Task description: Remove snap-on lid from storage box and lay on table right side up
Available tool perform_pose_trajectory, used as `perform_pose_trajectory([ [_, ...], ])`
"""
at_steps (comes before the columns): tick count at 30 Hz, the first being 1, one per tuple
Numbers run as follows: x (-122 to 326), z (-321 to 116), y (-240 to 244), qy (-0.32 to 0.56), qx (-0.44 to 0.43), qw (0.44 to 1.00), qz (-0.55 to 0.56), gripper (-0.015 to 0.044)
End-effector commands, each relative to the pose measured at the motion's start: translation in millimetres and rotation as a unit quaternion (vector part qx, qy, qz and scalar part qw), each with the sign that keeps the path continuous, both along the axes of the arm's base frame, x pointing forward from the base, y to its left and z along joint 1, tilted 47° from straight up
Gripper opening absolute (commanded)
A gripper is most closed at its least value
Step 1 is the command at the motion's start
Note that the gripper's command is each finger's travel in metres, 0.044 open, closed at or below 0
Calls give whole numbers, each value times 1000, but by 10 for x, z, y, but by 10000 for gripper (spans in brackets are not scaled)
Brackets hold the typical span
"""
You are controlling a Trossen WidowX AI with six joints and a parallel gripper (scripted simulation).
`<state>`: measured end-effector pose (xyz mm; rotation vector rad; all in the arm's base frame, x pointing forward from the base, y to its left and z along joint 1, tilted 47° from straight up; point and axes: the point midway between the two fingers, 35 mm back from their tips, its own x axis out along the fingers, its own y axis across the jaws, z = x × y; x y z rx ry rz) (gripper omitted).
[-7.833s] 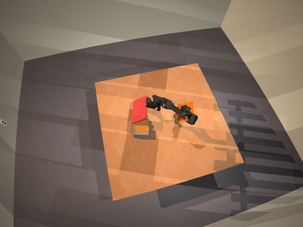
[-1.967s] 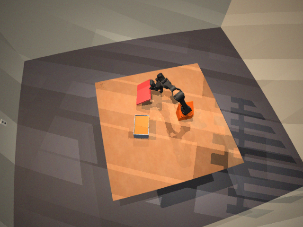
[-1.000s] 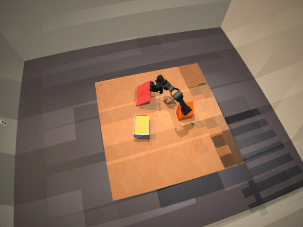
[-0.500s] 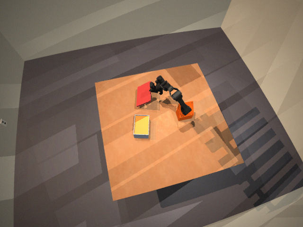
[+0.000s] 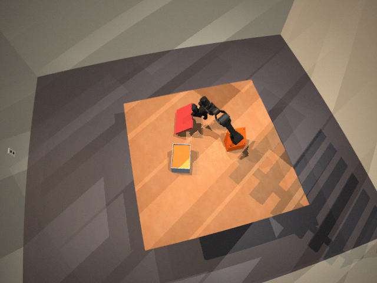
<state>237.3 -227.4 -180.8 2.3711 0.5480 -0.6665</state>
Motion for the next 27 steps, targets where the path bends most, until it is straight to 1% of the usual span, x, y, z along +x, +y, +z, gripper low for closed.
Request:
perform_pose_trajectory([
  [1, -5, -24, 35, 2, 3, 1000, -2, 0],
  [27, 18, -170, 185, 2, 4, 1000, -2, 0],
])
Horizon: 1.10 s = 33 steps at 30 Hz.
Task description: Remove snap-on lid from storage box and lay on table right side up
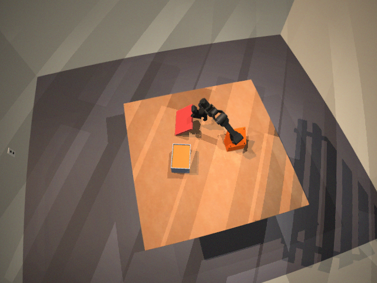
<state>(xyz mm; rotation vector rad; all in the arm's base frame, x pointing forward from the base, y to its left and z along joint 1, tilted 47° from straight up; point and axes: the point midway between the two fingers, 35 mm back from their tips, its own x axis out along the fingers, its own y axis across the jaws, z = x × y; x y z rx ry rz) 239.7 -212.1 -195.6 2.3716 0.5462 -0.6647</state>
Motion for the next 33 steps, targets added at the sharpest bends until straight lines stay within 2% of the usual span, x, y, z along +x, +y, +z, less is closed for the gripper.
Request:
perform_pose_trajectory([
  [1, -4, -27, 38, 2, 4, 1000, -2, 0],
  [33, 24, -206, 224, 2, 4, 1000, -2, 0],
])
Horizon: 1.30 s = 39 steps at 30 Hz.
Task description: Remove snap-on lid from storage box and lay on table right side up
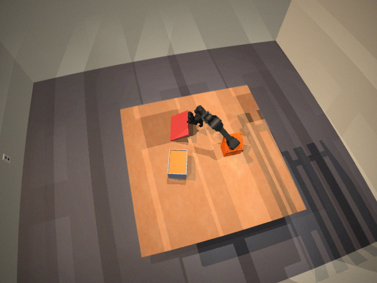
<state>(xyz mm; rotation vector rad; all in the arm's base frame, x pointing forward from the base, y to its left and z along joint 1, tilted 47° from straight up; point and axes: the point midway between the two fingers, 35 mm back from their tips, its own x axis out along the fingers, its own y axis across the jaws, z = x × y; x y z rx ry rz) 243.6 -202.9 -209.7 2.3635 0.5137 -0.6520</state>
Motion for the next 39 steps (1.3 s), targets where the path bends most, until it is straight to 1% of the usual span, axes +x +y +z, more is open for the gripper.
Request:
perform_pose_trajectory([
  [1, -14, -71, 138, 11, 14, 1000, 5, 0],
  [39, 21, -283, 360, 10, 15, 1000, 5, 0],
])
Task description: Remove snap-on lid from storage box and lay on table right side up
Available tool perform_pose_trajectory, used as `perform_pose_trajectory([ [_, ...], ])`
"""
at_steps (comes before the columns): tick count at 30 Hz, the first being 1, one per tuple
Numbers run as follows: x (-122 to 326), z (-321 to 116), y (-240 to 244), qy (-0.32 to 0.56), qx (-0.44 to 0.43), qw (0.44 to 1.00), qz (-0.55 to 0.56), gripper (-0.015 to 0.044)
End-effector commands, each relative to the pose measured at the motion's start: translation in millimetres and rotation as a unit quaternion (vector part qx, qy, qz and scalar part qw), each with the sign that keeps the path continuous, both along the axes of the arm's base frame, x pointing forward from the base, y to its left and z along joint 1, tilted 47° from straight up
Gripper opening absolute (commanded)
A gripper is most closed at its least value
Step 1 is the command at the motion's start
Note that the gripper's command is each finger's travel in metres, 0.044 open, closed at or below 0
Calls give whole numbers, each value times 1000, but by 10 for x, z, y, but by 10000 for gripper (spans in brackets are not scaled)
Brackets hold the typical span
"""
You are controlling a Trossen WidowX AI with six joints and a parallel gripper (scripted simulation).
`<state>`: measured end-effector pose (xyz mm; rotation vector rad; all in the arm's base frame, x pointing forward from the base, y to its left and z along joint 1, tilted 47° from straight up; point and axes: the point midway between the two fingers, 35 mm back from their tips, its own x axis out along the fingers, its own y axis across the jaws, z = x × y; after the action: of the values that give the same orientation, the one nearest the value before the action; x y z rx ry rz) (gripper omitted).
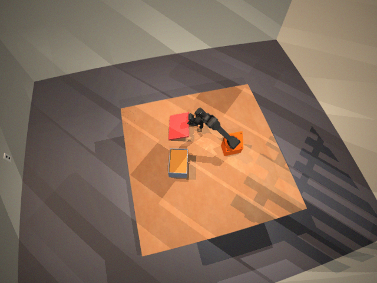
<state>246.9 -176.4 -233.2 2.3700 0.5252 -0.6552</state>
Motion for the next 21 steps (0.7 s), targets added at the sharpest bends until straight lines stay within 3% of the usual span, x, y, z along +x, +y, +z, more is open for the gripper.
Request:
perform_pose_trajectory([
  [1, -12, -53, 100, 8, 10, 1000, 3, 0],
  [6, -7, -81, 130, 8, 10, 1000, 3, 0],
  [16, 11, -28, 31, 8, 10, 1000, 3, 263],
  [18, 11, -28, 31, 8, 10, 1000, 3, 275],
  [21, -42, -21, 58, 8, 10, 1000, 3, 354],
])
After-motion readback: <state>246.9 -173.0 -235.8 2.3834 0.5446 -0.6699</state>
